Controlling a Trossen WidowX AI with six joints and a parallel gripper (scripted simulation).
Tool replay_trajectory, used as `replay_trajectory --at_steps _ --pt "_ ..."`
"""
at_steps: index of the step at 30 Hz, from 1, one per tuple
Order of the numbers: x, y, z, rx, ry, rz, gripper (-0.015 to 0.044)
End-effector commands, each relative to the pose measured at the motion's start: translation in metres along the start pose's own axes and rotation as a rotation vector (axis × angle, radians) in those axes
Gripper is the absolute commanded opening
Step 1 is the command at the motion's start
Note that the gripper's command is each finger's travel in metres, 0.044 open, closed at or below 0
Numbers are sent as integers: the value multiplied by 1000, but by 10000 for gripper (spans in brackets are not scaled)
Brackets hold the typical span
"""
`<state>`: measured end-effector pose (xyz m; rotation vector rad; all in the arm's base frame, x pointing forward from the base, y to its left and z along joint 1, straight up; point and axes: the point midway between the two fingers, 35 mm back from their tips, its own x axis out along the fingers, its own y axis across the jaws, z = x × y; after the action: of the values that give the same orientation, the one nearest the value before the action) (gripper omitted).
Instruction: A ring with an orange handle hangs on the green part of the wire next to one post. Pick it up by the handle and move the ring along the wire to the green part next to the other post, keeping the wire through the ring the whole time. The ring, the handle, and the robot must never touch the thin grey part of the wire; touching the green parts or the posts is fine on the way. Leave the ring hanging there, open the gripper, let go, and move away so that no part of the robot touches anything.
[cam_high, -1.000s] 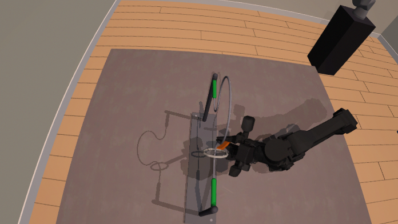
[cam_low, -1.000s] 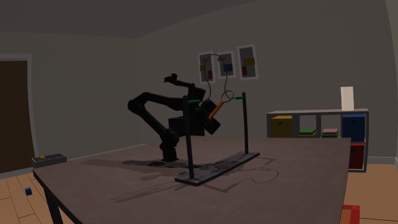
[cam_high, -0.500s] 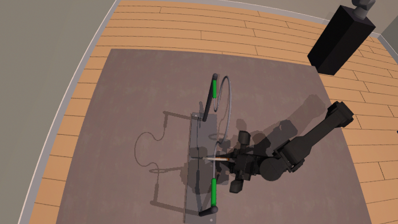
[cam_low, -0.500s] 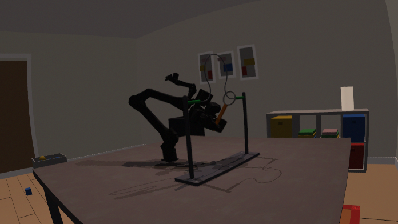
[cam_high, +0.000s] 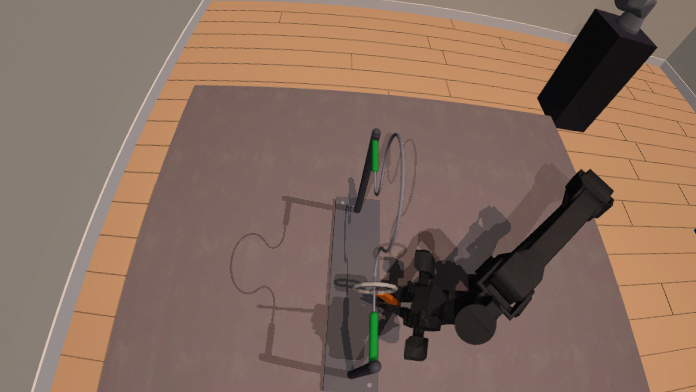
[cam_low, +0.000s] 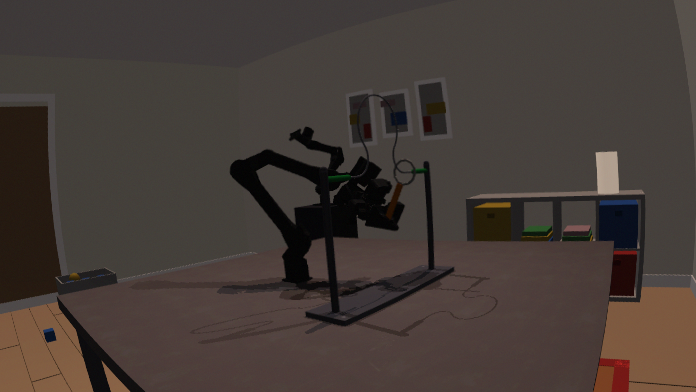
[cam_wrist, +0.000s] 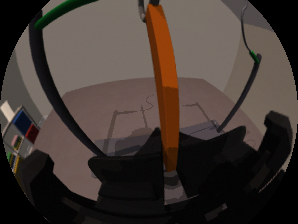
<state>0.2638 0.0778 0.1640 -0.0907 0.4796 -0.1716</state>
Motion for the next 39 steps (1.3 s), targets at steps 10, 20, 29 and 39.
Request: replay_trajectory --at_steps 10,20,29,39 --pt "-3 24 1 72 10 37 -150" --pt "-4 35 2 82 9 41 -150" --pt "-6 44 2 83 7 41 -150" --pt "-7 54 3 84 6 41 -150"
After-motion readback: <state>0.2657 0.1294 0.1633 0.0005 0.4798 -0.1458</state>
